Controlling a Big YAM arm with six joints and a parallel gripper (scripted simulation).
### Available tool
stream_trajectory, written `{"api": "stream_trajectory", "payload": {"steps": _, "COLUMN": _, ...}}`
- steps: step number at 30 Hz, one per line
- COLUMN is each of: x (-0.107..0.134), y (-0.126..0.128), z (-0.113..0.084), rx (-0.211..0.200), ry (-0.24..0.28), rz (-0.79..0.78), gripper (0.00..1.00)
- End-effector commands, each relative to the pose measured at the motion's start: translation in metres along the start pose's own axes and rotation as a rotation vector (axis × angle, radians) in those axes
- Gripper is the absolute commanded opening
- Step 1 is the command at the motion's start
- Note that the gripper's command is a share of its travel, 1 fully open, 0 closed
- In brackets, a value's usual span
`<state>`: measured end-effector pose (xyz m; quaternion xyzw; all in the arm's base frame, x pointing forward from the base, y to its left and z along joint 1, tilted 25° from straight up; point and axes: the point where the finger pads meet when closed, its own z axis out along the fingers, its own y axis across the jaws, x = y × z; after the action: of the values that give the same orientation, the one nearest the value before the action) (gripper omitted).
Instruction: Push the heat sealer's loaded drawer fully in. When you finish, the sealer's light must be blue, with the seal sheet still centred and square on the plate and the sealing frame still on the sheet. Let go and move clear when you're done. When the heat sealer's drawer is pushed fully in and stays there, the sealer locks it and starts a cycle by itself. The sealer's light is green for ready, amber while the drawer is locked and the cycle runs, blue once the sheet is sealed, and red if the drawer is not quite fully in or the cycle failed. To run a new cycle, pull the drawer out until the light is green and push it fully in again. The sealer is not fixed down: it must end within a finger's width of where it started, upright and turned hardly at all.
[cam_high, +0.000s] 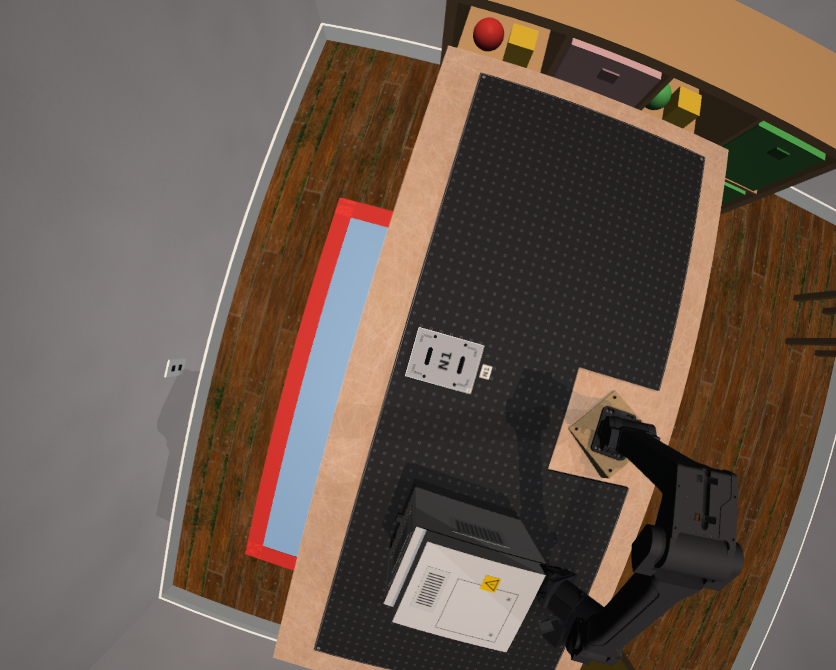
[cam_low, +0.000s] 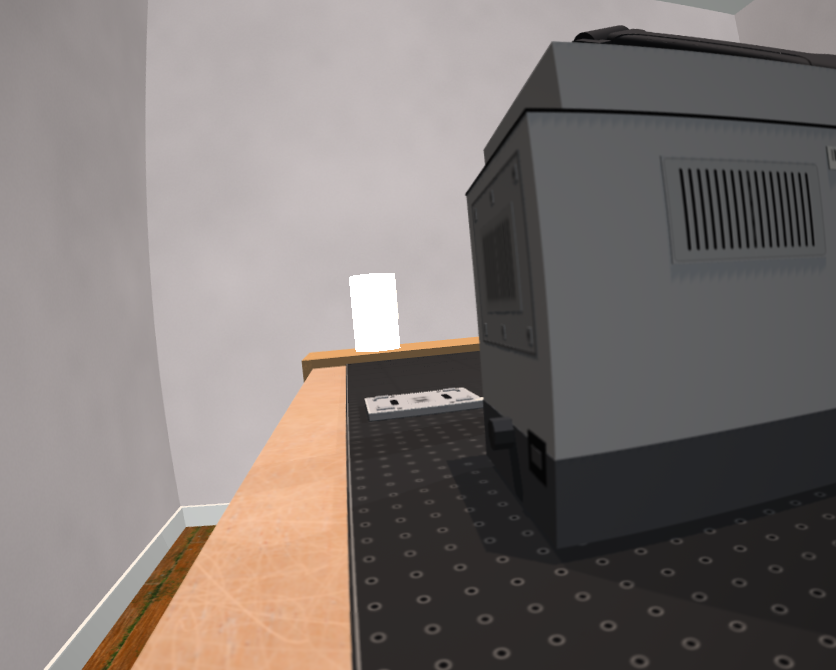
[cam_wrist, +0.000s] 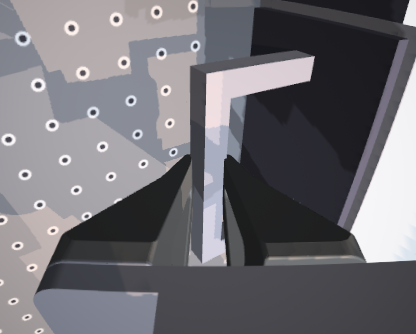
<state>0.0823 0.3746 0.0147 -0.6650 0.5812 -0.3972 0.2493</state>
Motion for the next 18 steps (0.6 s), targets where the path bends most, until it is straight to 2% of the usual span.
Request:
{"api": "stream_trajectory", "payload": {"steps": 1, "x": -0.015, "y": -0.035, "z": 0.003, "rx": 0.021, "ry": 0.004, "rz": 0.059, "gripper": 0.0}}
{"api": "stream_trajectory", "payload": {"steps": 3, "x": -0.015, "y": -0.024, "z": 0.008, "rx": 0.024, "ry": 0.019, "rz": 0.059, "gripper": 0.0}}
{"api": "stream_trajectory", "payload": {"steps": 9, "x": -0.015, "y": -0.015, "z": 0.002, "rx": 0.024, "ry": 0.019, "rz": 0.059, "gripper": 0.0}}
{"api": "stream_trajectory", "payload": {"steps": 18, "x": -0.012, "y": -0.012, "z": 0.003, "rx": 0.025, "ry": 0.024, "rz": 0.048, "gripper": 0.0}}
